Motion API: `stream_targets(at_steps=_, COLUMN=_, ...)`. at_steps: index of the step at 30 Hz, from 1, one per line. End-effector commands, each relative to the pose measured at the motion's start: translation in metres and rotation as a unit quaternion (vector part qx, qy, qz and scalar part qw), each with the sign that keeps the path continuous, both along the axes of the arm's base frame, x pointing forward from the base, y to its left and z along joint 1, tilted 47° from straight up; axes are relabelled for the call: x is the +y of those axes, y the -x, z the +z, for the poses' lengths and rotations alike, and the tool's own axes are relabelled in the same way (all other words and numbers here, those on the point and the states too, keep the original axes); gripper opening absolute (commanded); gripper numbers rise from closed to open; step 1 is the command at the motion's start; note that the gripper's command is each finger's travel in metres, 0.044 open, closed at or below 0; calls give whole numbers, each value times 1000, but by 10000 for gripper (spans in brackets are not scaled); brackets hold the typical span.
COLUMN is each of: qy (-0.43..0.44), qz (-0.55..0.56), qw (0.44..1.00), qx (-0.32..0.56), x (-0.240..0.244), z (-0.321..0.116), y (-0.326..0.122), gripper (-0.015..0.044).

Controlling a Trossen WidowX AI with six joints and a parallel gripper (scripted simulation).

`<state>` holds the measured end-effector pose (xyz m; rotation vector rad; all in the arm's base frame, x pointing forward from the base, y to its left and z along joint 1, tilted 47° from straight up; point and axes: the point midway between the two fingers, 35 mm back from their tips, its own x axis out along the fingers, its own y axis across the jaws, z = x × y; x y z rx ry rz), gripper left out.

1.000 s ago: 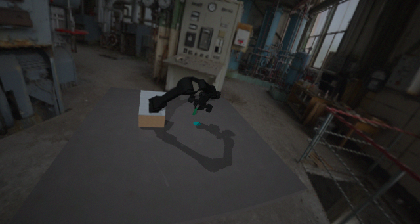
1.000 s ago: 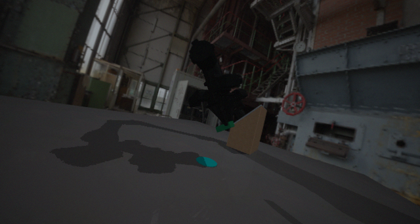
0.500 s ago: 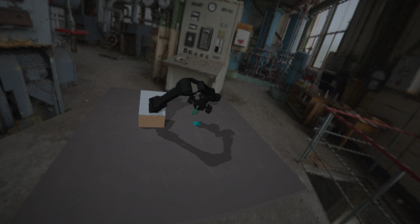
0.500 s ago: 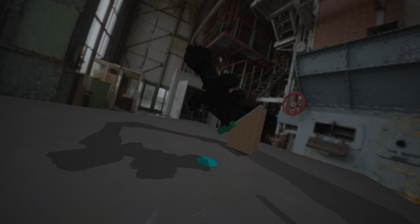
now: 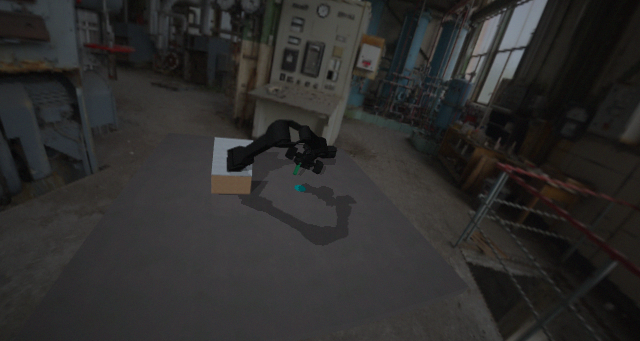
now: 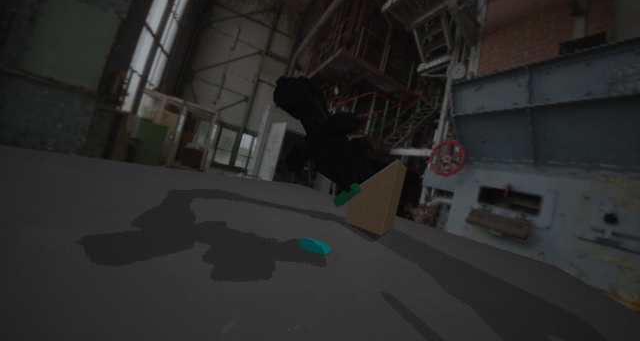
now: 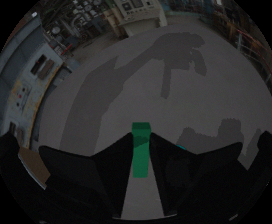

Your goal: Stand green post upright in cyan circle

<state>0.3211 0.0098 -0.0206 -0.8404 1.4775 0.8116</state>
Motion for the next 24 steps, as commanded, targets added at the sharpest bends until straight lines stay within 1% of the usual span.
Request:
stream_targets(at_steps=1, qy=-15, qz=3, qw=1000, qx=-9, x=0, z=2, y=0, gripper=23)
stream_targets(at_steps=24, qy=-88, qz=18, qw=995, qx=-52, x=-1, z=5, y=-2, gripper=23)
